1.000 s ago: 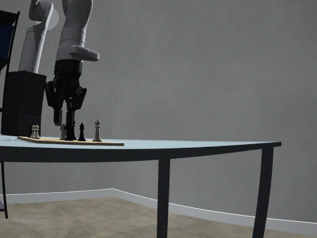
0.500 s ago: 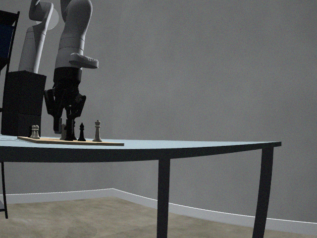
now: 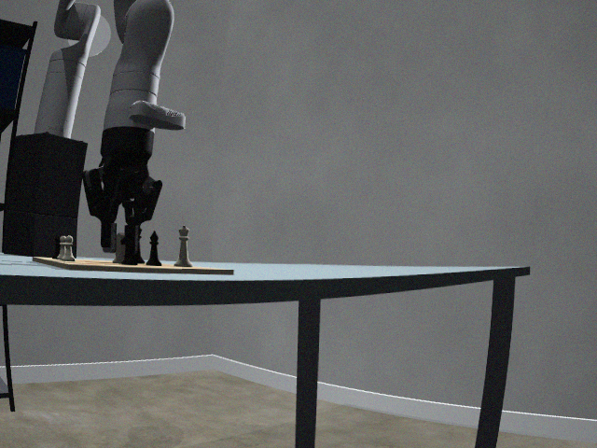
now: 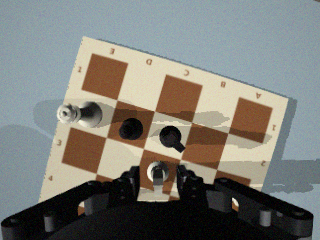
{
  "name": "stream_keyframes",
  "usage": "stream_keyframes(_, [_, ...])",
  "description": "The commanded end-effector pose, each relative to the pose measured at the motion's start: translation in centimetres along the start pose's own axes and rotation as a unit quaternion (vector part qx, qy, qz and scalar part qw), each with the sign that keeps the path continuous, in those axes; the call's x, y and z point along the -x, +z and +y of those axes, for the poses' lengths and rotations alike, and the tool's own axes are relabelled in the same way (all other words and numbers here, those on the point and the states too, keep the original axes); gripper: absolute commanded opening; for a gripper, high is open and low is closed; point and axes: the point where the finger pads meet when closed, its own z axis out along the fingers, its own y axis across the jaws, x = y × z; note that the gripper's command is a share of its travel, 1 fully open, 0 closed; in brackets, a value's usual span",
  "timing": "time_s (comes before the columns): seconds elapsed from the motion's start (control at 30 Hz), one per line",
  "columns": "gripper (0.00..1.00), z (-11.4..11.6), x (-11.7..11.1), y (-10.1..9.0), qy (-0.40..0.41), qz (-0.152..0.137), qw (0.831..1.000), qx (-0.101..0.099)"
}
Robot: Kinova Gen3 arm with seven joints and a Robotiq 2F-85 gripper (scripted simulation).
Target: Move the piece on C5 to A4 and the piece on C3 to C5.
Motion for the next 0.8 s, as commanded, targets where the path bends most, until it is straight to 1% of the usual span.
stream_keyframes(0.0, [0.37, 0.03, -0.07, -0.07, 0.000, 0.001, 1.000, 0.000])
stream_keyframes(0.63, [0.37, 0.03, -0.07, -0.07, 0.000, 0.001, 1.000, 0.000])
stream_keyframes(0.67, [0.00, 0.03, -0.07, -0.07, 0.000, 0.001, 1.000, 0.000])
stream_keyframes(0.77, [0.00, 0.03, -0.07, -0.07, 0.000, 0.001, 1.000, 0.000])
